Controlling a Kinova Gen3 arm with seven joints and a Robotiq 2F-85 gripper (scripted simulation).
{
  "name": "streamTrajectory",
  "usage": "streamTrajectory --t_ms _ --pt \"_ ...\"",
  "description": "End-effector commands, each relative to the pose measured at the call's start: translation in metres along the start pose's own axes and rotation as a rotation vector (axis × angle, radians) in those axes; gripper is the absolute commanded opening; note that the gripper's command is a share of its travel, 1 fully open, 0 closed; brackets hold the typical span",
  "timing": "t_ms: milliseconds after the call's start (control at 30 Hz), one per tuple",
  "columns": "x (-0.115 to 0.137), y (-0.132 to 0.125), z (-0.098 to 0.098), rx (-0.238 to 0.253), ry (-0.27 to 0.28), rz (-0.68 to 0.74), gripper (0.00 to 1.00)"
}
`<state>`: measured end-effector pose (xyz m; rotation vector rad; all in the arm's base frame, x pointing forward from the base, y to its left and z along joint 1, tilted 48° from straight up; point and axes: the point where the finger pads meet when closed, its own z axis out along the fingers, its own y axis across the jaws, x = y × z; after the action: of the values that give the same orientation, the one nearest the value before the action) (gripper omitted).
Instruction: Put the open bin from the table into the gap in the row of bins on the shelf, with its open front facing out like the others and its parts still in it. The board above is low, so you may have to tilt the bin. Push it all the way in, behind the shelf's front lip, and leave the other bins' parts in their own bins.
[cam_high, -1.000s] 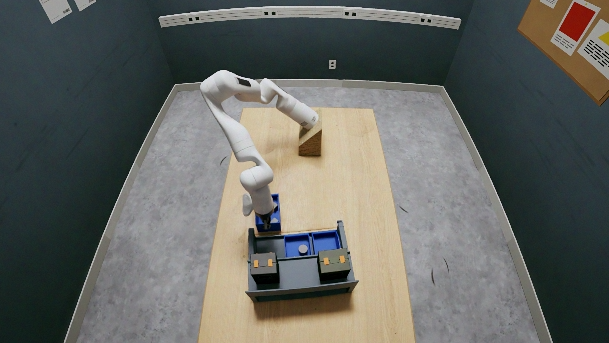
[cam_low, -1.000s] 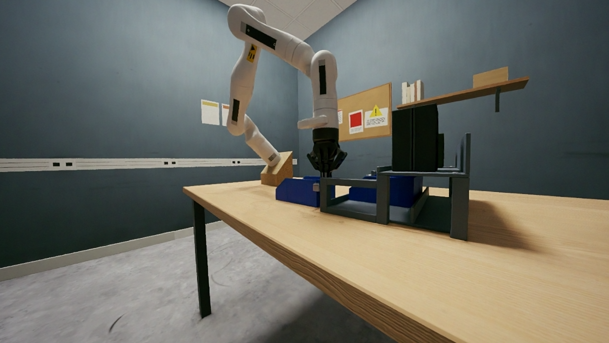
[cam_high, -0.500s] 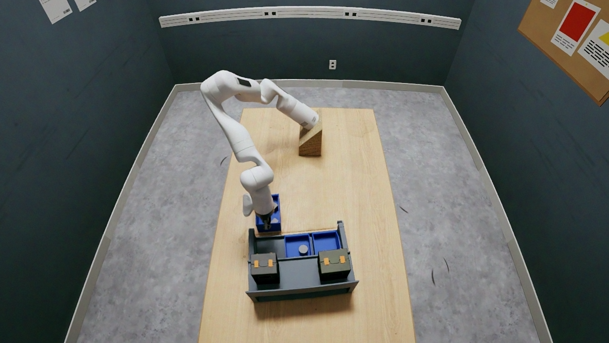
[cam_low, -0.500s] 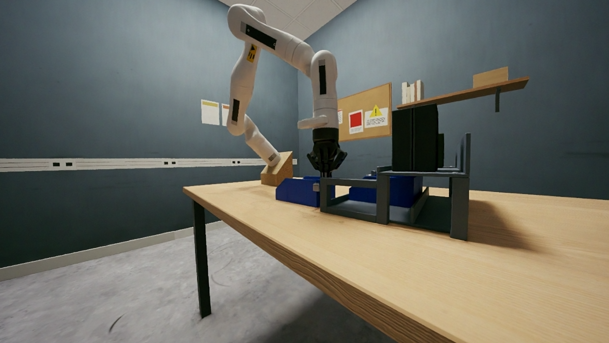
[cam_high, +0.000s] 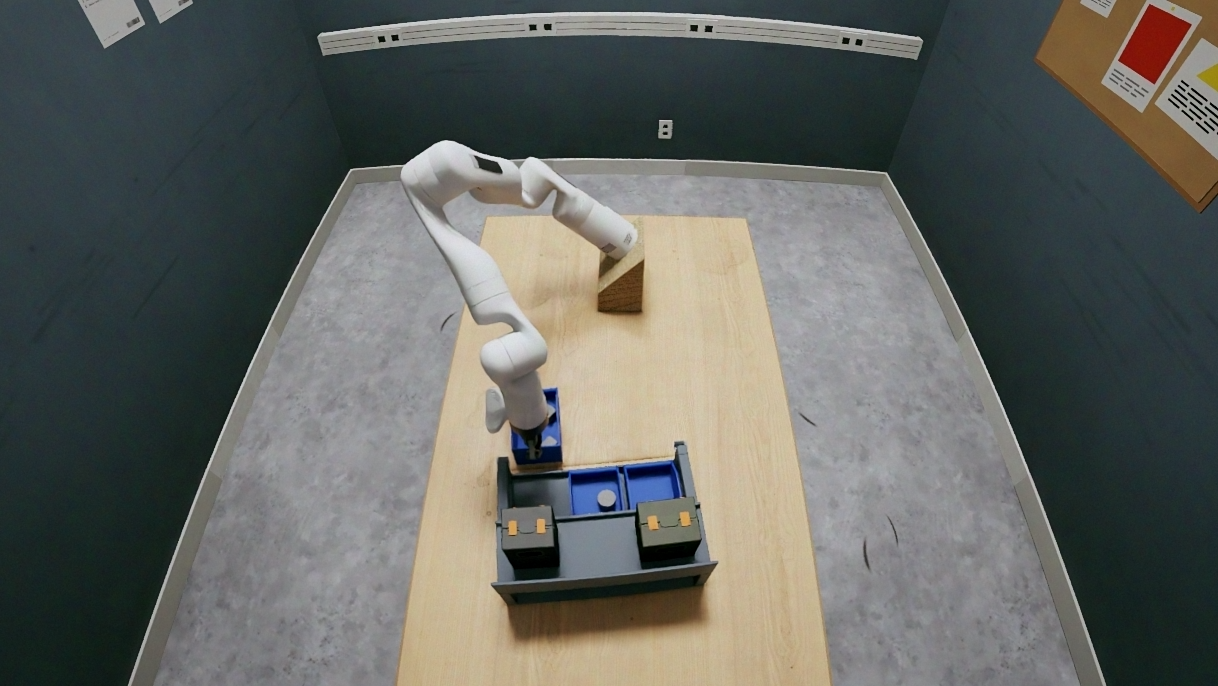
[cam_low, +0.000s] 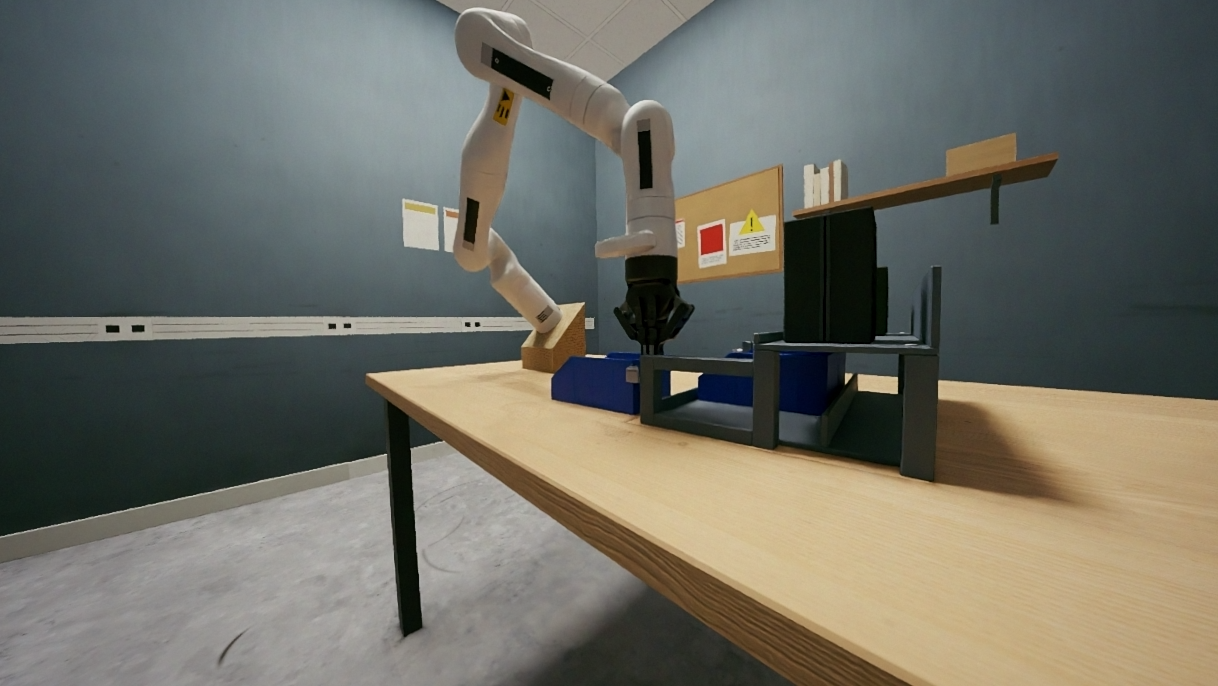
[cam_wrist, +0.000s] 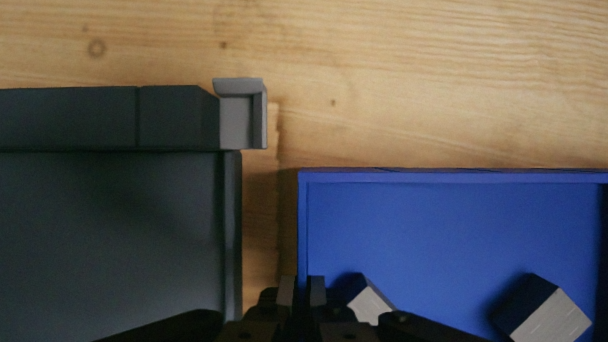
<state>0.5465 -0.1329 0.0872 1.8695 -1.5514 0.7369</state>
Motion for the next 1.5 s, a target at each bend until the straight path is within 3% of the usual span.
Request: streamTrajectory --t_ms 0,1467 --pt "0.000 -0.001 -0.001 0.002 0.000 0.000 0.10" --pt "0.000 0.000 -0.016 0.002 0.000 0.000 0.10"
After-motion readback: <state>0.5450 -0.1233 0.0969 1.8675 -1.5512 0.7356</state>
